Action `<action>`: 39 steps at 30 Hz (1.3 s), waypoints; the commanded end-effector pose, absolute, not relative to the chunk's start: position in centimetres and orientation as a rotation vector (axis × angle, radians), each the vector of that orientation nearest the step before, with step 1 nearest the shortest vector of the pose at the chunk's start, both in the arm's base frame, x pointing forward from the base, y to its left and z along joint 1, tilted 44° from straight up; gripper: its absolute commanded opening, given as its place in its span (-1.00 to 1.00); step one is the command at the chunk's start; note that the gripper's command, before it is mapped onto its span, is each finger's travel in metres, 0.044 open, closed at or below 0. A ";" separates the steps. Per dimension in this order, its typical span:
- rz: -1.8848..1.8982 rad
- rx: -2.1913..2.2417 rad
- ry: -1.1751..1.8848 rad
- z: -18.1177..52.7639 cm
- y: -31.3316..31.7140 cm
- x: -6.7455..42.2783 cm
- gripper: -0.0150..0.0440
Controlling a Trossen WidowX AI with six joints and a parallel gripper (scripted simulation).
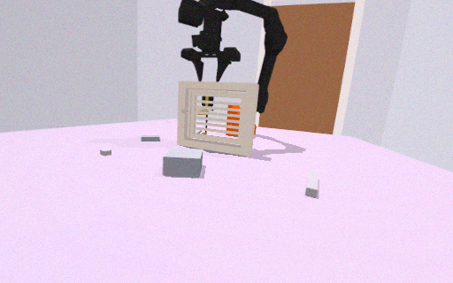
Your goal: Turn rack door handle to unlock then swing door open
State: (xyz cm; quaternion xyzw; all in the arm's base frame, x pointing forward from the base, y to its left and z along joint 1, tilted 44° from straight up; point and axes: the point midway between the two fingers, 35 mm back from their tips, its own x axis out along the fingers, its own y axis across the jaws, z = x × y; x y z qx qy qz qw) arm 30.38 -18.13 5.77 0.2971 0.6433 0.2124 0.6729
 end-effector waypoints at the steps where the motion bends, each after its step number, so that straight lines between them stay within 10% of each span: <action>1: 0.480 0.677 1.447 5.3 -17.7 30.5 0.48; 39: 0.484 0.683 1.448 1.1 -13.7 30.9 0.39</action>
